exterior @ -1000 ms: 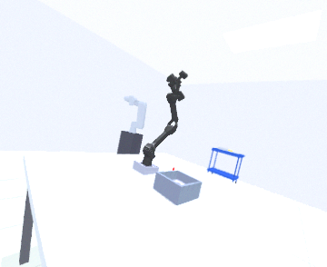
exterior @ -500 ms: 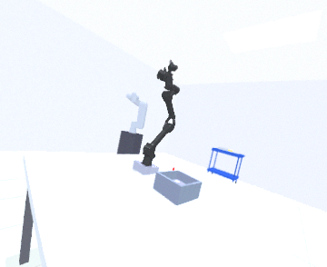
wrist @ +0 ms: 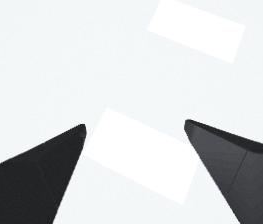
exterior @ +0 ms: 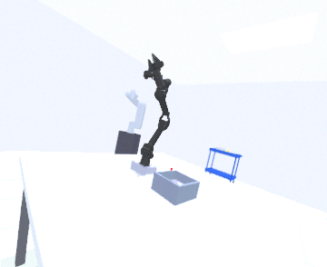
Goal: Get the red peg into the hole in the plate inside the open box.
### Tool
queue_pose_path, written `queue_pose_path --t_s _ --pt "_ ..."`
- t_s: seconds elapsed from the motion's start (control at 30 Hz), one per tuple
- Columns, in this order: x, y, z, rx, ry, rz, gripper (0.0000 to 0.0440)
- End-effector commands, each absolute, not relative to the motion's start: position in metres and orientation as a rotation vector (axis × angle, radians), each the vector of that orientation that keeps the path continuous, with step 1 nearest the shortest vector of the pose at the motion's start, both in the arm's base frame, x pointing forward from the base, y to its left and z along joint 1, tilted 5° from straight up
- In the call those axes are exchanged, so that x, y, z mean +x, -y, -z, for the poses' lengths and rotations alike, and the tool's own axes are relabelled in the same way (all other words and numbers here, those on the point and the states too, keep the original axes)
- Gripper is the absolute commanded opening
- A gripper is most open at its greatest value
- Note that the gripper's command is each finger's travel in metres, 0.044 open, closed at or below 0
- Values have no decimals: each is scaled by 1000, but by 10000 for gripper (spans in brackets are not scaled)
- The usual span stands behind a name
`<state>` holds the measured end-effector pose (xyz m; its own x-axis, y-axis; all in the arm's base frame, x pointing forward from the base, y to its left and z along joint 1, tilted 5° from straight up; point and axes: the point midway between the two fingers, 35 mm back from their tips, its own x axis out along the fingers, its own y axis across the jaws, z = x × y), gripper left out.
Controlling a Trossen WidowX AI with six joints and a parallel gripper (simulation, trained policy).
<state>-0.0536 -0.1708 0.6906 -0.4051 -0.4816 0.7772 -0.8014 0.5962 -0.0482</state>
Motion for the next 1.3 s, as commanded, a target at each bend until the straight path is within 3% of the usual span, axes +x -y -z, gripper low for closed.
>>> queue_pose_path --t_s 0.0,0.63,1.27 --pt "-41 214 -667 1116 2116 -386 440" --pt "52 333 -543 1509 1994 371 440" --pt "164 345 -419 1670 1439 1018 440"
